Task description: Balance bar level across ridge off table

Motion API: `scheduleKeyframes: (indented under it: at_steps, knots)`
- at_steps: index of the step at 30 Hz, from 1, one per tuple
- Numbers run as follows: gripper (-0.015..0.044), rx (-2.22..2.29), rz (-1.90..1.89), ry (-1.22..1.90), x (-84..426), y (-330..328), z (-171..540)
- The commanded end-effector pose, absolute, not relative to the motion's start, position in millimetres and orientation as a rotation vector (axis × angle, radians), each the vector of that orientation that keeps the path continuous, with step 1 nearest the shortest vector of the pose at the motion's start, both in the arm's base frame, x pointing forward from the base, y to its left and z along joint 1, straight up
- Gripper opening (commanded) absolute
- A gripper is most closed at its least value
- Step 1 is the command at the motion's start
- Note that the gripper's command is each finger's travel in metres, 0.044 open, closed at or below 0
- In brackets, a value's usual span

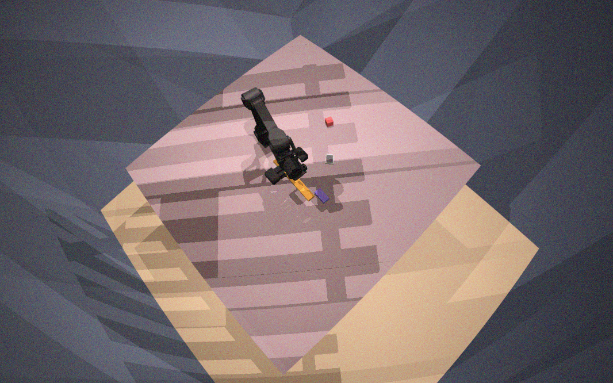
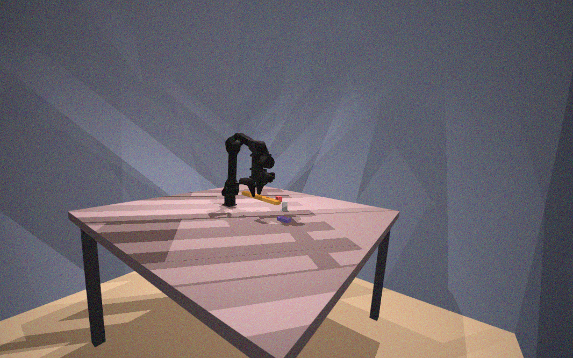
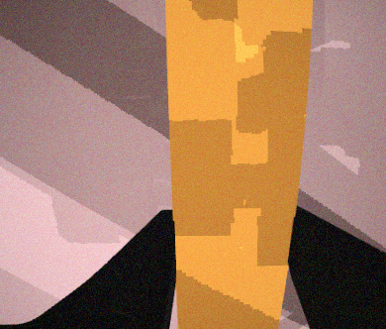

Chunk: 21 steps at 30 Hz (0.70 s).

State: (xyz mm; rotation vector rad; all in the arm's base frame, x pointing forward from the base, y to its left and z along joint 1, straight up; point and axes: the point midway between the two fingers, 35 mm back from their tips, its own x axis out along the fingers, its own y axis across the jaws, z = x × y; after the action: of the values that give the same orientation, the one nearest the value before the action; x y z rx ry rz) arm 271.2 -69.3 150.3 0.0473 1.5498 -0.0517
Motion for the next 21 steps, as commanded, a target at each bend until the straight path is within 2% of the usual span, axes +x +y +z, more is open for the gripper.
scheduleKeyframes:
  at_steps: [1, 21]
  knots:
    - [0.0, 0.095, -0.1, 1.542, 278, -55, 152]
    - [0.0, 0.313, -0.302, 1.522, 295, 16, 153]
